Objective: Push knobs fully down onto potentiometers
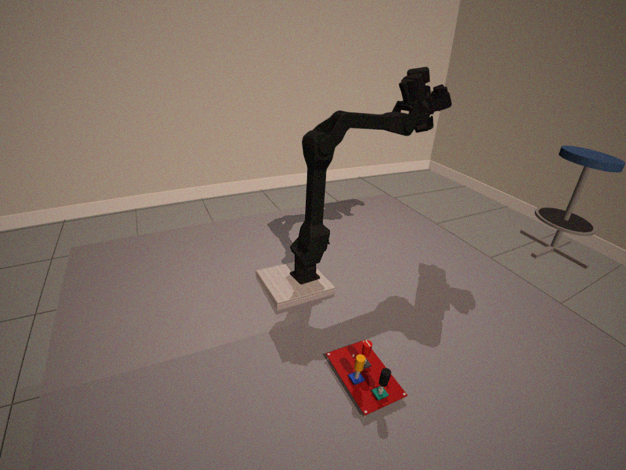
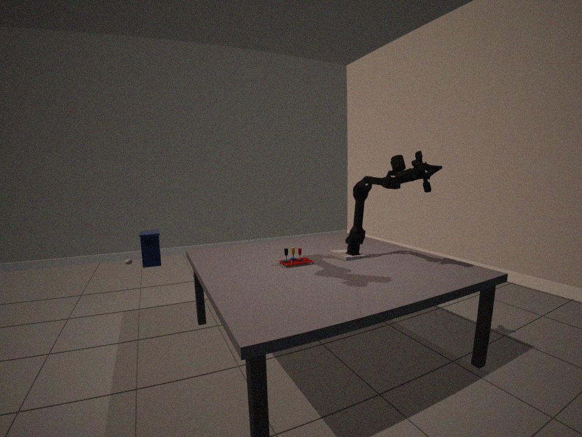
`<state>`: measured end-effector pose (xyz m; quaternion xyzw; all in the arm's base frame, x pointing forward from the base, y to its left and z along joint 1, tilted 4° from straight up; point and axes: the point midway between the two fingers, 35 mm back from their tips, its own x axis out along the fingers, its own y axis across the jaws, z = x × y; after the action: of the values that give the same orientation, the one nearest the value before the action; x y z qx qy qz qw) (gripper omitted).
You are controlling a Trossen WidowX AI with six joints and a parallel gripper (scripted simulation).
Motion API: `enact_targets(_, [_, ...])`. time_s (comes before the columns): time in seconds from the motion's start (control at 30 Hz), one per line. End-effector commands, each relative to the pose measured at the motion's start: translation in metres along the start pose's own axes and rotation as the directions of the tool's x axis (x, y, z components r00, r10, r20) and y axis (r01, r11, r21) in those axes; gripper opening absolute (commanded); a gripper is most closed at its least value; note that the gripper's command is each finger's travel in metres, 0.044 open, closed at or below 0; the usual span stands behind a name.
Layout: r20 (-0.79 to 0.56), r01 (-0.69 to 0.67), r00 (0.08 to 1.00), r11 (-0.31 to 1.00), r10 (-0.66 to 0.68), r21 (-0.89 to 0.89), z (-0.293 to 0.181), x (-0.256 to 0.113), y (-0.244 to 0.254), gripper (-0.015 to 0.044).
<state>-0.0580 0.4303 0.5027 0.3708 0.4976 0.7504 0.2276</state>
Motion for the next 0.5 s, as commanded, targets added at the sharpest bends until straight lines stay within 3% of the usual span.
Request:
enact_targets(0.0, [0.068,0.054,0.996,0.998,-0.055,0.011,0.027,-0.014,-0.018,0.0000])
enact_targets(0.47, [0.375,0.244,0.894,0.968,-0.245,0.051,0.123,-0.094,-0.059,0.0000])
